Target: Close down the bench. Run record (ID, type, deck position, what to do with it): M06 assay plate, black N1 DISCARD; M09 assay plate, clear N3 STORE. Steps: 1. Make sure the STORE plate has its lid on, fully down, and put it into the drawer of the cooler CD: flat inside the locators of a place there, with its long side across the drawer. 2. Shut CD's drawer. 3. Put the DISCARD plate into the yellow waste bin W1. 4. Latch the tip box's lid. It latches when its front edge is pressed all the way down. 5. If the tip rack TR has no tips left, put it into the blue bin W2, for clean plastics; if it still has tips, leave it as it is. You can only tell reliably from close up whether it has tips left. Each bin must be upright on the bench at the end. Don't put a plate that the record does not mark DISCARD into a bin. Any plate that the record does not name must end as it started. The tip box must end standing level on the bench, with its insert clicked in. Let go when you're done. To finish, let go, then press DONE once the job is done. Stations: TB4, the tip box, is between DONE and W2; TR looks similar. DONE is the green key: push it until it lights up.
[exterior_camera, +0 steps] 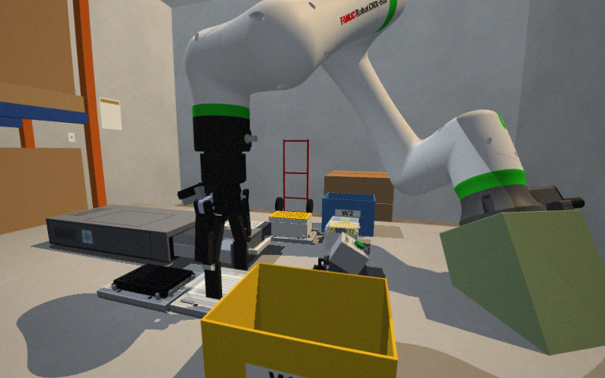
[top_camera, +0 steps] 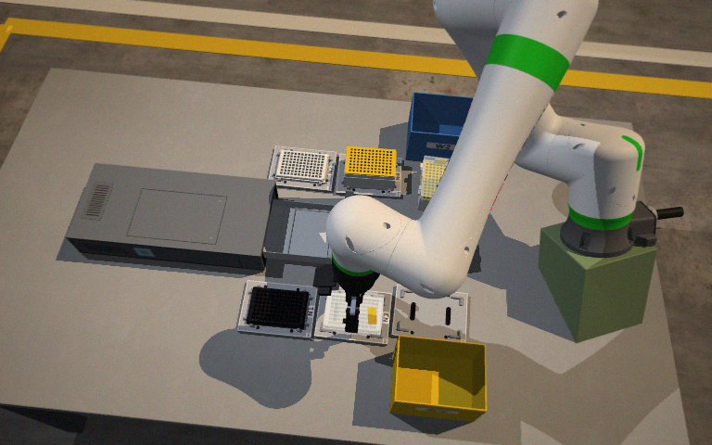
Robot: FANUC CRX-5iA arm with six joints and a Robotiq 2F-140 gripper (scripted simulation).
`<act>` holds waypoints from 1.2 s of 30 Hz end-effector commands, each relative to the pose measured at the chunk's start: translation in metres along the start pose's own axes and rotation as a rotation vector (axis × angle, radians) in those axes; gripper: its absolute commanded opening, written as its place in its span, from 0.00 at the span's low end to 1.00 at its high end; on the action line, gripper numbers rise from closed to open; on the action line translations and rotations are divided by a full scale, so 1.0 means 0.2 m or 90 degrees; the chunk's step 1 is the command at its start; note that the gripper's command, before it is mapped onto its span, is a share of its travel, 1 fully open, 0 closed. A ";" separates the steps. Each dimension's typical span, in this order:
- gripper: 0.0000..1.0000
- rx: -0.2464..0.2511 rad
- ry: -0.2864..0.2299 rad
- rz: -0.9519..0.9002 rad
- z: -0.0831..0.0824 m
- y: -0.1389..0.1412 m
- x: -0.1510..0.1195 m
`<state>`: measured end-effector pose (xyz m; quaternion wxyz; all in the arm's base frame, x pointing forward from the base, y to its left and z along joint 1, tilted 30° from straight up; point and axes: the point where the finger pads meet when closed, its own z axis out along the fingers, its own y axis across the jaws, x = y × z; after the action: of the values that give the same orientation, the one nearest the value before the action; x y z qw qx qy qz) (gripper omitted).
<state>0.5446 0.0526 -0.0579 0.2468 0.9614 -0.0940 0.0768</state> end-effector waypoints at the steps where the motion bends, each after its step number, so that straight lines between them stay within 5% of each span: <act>1: 0.10 0.001 0.001 0.000 0.00 0.00 0.00; 36: 0.10 0.001 0.001 0.000 0.02 0.00 0.00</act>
<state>0.5451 0.0506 -0.0615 0.2468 0.9614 -0.0940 0.0768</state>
